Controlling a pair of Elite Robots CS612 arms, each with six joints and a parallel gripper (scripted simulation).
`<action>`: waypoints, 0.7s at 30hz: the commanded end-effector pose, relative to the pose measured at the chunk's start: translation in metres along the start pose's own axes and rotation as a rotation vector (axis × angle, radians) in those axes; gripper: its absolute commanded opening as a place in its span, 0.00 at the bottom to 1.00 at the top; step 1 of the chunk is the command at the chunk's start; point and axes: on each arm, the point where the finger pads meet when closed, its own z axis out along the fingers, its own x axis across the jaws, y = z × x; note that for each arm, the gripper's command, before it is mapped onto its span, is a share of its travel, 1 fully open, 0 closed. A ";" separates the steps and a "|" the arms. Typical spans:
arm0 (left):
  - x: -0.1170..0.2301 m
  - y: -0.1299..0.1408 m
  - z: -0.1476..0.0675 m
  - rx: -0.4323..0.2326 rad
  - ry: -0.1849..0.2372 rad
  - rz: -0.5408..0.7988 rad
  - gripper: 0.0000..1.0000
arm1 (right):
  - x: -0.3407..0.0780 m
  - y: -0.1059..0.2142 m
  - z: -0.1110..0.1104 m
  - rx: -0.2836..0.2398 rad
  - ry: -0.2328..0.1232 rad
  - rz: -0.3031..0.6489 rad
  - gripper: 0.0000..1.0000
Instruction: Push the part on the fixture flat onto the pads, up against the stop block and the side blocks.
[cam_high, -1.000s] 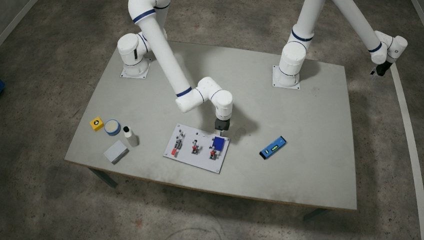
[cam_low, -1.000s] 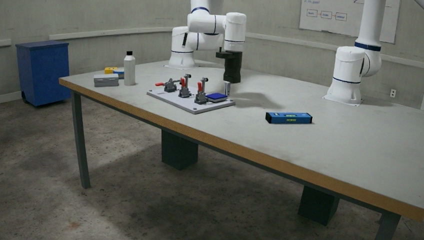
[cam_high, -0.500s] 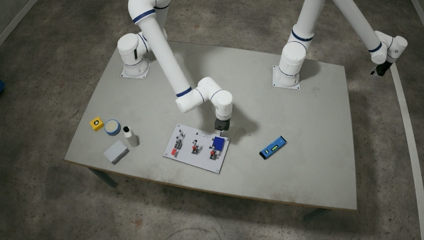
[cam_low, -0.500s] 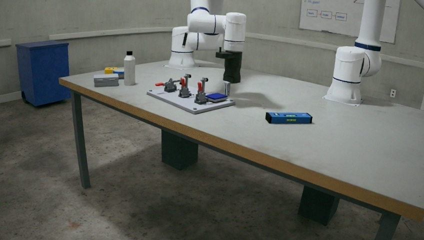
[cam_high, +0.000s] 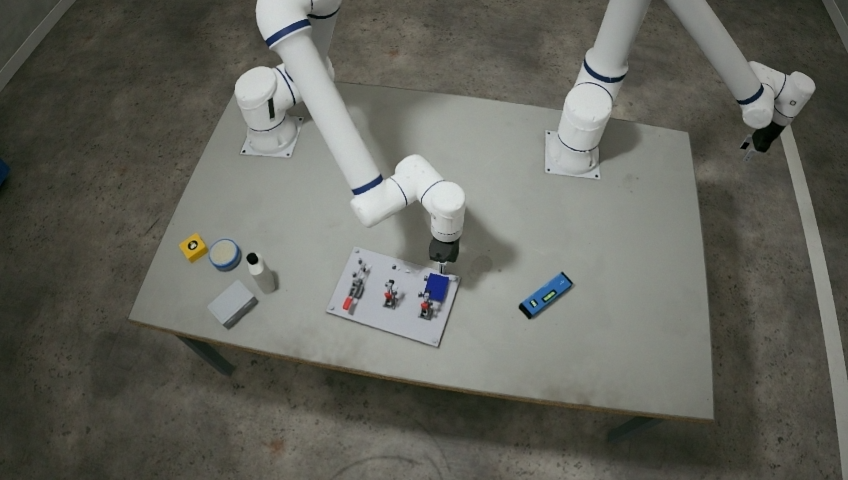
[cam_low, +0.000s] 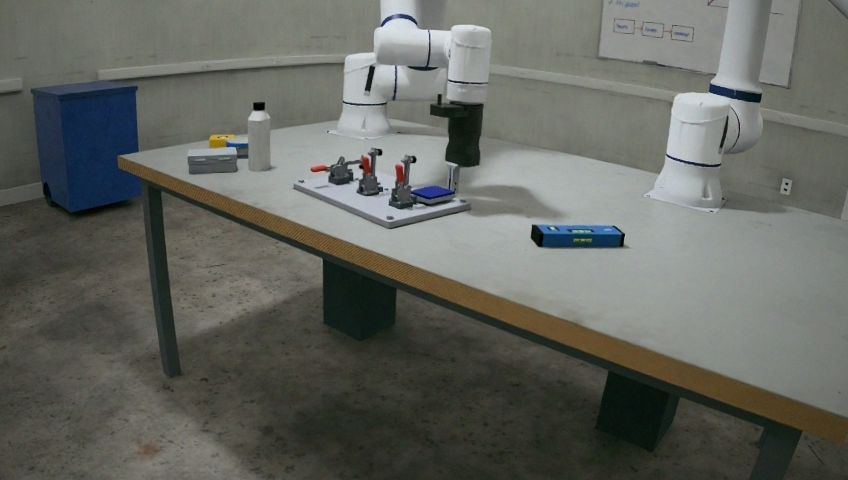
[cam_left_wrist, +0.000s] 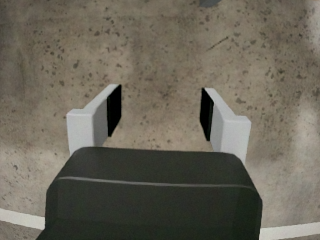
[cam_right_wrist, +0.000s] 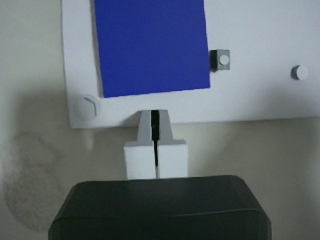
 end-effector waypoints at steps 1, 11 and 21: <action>0.000 0.001 -0.001 -0.002 0.000 0.000 1.00 | -0.001 -0.001 -0.001 0.001 -0.002 0.000 0.00; 0.000 0.001 -0.001 -0.002 0.000 0.000 1.00 | -0.001 -0.001 -0.001 0.001 -0.002 0.000 0.00; 0.000 0.001 -0.001 -0.002 0.000 0.000 1.00 | -0.001 -0.004 -0.001 0.001 -0.002 0.000 0.00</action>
